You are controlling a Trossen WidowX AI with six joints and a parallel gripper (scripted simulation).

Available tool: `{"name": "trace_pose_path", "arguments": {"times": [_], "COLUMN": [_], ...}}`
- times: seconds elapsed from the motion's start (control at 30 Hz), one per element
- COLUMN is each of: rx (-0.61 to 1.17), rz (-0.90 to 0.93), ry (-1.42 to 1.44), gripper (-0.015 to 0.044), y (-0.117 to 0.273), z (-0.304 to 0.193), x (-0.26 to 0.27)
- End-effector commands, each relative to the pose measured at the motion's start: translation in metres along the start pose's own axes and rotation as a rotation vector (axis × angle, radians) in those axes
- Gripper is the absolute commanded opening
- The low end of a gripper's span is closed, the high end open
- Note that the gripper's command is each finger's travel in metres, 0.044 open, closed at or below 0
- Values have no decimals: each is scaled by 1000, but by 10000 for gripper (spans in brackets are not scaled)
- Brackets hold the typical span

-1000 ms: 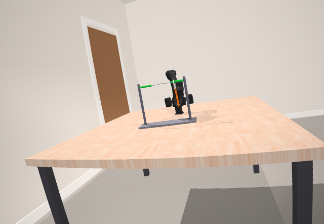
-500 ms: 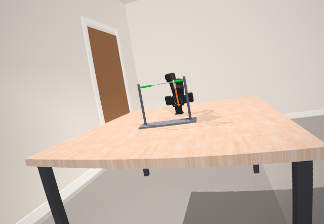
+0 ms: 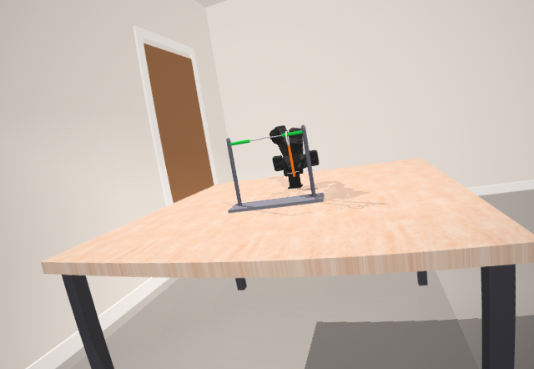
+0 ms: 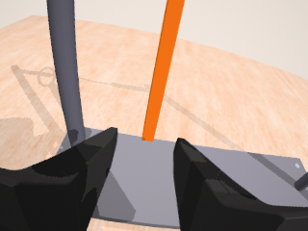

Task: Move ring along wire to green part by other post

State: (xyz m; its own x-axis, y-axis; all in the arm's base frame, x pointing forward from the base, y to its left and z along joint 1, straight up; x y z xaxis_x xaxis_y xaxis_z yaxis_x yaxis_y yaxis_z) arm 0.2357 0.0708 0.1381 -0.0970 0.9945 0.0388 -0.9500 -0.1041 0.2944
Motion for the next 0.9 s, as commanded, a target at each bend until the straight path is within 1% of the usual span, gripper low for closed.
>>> {"name": "trace_pose_path", "arguments": {"times": [0.0,0.17,0.87], "rx": [10,11,11], "rz": [-5,-5,-5], "ry": [-1,-1,-1], "gripper": [160,160,160], "y": [5,10,10], "z": [-6,-7,-7], "x": [-2,-2,-2]}}
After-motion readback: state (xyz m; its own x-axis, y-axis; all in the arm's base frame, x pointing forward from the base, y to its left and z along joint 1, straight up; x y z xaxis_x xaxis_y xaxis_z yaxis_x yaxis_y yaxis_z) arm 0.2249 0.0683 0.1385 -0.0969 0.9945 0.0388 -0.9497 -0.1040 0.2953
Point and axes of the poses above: the point midway between the two fingers, 35 mm back from their tips, its own y axis back along the fingers, its own x axis across the jaws, z = x × y, the point moved 1 cm from there along y, back along the fingers, and after that the axes turned 2 degrees about -y, right-handed, at the moved point
